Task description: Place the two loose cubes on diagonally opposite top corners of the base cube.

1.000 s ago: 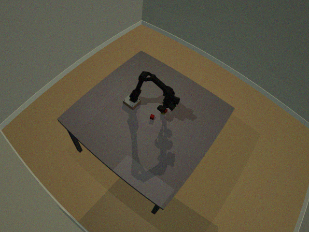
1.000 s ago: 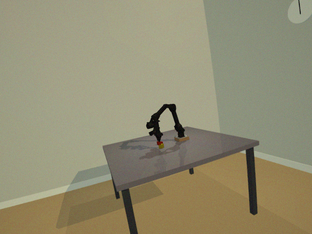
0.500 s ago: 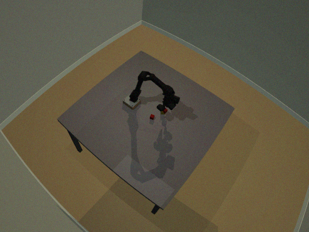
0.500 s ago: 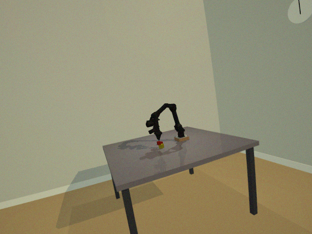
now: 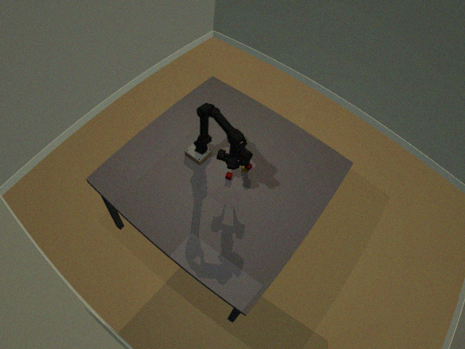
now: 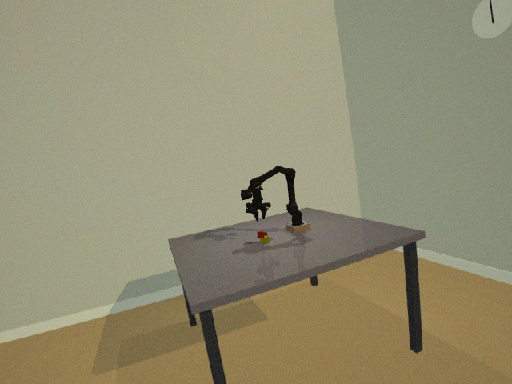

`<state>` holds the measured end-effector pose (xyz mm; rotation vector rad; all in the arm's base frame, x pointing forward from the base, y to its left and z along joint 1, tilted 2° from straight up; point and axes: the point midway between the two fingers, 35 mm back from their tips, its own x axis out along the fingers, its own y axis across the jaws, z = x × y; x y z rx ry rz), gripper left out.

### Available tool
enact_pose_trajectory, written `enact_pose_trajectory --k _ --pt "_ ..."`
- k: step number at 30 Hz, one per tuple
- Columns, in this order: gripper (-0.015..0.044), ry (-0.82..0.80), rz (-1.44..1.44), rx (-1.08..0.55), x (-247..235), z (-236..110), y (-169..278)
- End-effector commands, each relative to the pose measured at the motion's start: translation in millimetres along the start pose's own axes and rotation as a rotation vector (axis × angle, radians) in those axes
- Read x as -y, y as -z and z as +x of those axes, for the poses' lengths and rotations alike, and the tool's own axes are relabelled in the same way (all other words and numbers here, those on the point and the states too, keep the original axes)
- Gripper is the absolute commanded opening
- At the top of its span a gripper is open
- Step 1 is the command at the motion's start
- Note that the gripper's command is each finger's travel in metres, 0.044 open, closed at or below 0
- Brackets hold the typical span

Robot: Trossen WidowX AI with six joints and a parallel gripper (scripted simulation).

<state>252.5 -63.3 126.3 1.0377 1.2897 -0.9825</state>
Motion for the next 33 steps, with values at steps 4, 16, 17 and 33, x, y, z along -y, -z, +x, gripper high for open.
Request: enact_pose_trajectory --k 4,16,17,33 --pt "0.0265 0.003 0.133 -0.004 12 -2 -3" --pt "0.0265 0.003 0.133 -0.005 12 55 -3" --pt "0.0265 0.003 0.133 -0.005 12 59 -3" --pt "0.0265 0.003 0.133 -0.005 12 81 -3"
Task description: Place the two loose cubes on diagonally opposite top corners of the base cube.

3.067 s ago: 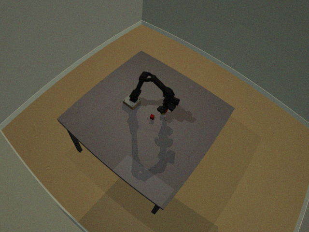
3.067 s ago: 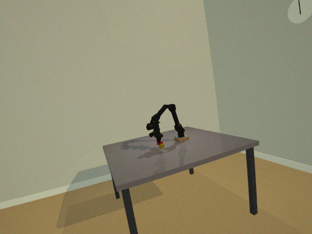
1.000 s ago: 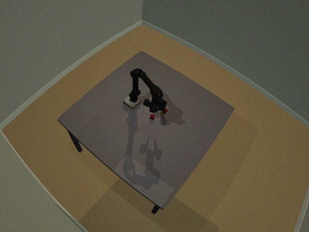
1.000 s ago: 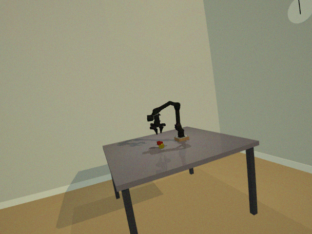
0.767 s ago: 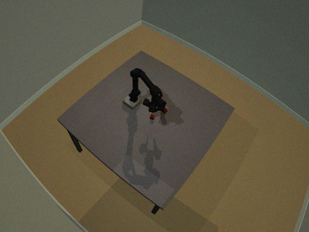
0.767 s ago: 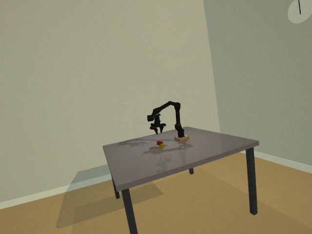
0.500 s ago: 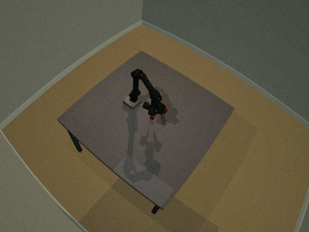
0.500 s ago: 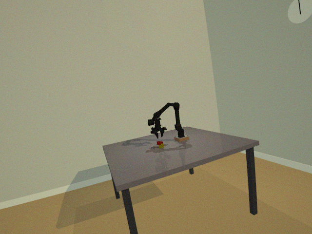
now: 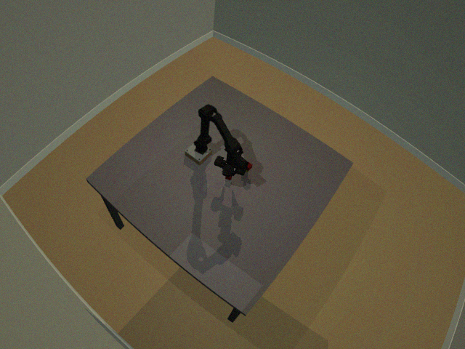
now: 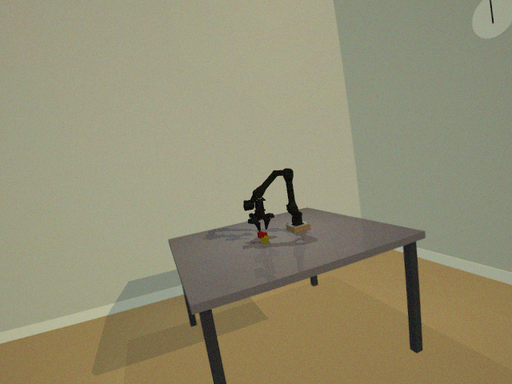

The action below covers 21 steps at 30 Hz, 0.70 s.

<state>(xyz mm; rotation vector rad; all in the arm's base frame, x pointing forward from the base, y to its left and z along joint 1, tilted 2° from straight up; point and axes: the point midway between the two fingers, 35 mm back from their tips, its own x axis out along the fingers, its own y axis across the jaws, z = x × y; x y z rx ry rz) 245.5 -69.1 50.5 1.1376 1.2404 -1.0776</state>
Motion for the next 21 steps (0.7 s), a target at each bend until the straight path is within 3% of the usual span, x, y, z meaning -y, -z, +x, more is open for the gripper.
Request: enact_pose_trajectory --k 1,18,21 --pt "0.0265 0.003 0.003 -0.003 1 7 1" --pt "0.0265 0.003 0.003 -0.003 1 33 1" --pt "0.0186 0.003 0.003 -0.003 1 33 1"
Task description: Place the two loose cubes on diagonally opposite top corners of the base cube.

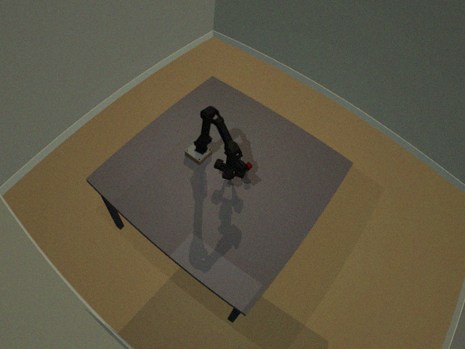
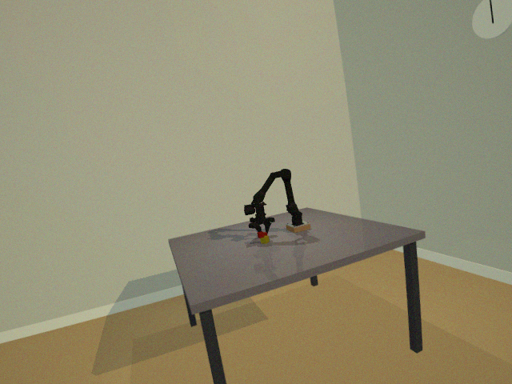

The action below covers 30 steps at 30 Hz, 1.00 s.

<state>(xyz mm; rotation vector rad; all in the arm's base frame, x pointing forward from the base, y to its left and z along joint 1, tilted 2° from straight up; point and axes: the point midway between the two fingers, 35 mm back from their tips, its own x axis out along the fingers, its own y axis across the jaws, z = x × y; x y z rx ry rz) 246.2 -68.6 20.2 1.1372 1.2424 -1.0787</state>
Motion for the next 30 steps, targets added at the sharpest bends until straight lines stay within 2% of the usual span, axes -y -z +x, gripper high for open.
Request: enact_pose_trajectory --k 1,3,4,9,30 --pt "0.0160 0.001 0.003 -0.002 1 2 1" --pt "0.0107 0.001 0.003 -0.002 1 2 1" --pt "0.0105 0.001 0.003 -0.002 1 2 1" --pt "0.0105 0.001 0.003 -0.002 0 -2 0" --pt "0.0105 0.000 0.003 -0.002 -5 -67 -2"
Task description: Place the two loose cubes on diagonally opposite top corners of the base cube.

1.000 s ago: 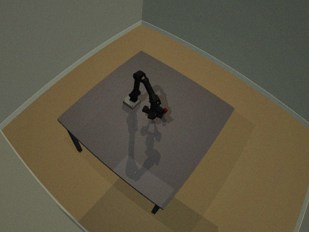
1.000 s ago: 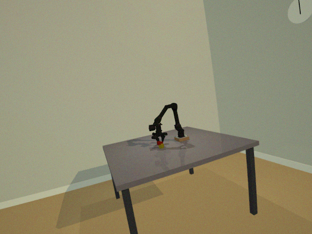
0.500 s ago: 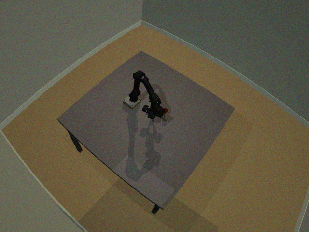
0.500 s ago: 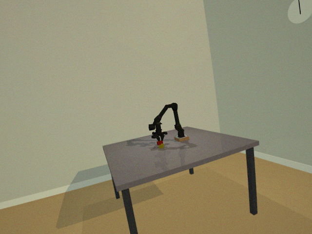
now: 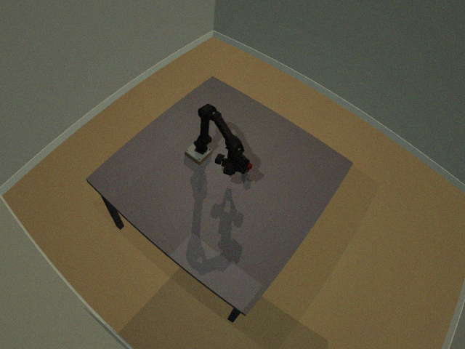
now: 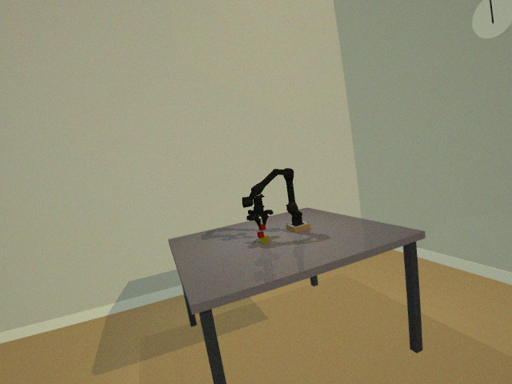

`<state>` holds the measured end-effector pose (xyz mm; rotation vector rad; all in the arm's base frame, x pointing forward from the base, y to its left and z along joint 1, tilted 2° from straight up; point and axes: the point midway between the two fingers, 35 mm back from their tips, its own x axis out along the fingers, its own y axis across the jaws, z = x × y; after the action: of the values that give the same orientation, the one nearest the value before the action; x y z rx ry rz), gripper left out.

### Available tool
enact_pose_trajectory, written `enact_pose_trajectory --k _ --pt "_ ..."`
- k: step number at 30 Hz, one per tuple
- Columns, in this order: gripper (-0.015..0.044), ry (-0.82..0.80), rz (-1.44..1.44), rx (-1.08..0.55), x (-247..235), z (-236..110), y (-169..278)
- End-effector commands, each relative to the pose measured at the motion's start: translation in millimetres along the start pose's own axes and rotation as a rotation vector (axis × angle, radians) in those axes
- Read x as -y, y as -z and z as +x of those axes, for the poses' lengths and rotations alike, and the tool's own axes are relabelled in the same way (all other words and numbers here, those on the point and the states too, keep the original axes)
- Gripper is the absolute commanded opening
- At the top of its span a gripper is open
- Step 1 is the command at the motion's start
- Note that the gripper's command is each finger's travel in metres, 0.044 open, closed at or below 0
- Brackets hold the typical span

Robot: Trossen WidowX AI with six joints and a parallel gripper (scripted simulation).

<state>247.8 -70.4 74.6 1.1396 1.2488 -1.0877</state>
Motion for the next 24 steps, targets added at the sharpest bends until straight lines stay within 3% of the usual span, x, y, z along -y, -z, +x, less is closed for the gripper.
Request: enact_pose_trajectory --k 1,16,24 --pt "0.0105 -0.008 -0.003 0.002 -1 -16 0" --pt "0.0105 -0.008 -0.008 0.002 4 -53 3" --pt "0.0105 -0.009 -0.242 0.002 -9 -53 20"
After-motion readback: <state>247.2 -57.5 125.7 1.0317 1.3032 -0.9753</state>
